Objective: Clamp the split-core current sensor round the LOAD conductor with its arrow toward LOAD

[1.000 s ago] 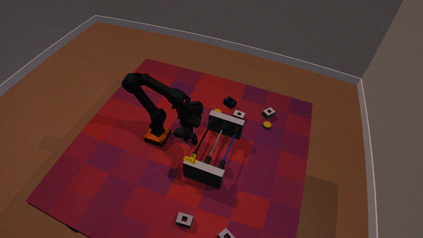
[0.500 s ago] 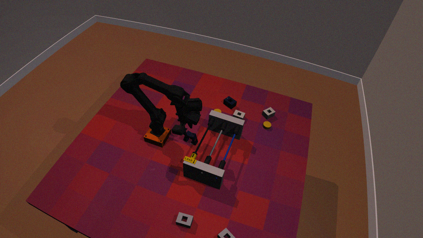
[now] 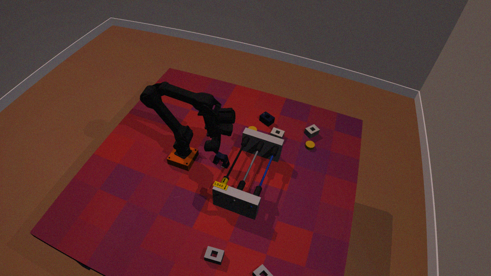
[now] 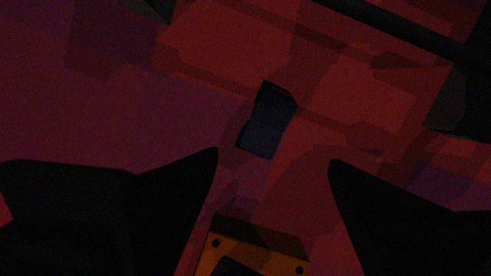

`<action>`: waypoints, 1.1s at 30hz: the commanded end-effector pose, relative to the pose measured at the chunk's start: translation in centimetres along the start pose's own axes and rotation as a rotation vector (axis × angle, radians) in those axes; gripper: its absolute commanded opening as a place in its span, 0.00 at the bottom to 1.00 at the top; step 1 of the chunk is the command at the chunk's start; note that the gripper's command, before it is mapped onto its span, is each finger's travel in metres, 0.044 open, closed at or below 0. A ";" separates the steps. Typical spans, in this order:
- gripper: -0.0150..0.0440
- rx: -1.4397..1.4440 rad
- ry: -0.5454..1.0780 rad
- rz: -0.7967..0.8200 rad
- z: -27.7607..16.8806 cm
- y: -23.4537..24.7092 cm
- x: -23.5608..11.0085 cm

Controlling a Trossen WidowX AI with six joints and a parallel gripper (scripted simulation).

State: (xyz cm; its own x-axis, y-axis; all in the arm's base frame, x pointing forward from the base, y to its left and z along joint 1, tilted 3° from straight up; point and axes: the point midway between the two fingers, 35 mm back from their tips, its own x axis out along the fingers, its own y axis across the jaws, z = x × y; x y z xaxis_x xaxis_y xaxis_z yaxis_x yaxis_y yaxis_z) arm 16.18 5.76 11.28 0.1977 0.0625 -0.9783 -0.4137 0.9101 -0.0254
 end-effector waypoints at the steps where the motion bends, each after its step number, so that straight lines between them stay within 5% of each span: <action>1: 0.80 -0.528 0.076 0.058 0.9 -0.1 -0.1; 10: 0.80 -1.203 0.118 0.183 2.0 -0.5 0.1; 33: 0.80 -1.215 0.118 0.186 1.8 -0.4 2.5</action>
State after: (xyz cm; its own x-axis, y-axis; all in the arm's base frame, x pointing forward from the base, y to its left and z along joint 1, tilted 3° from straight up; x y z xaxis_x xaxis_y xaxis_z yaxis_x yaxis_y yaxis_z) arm 18.57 6.19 10.16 0.0103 0.0538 -0.9985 -0.9976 -0.0683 -0.0140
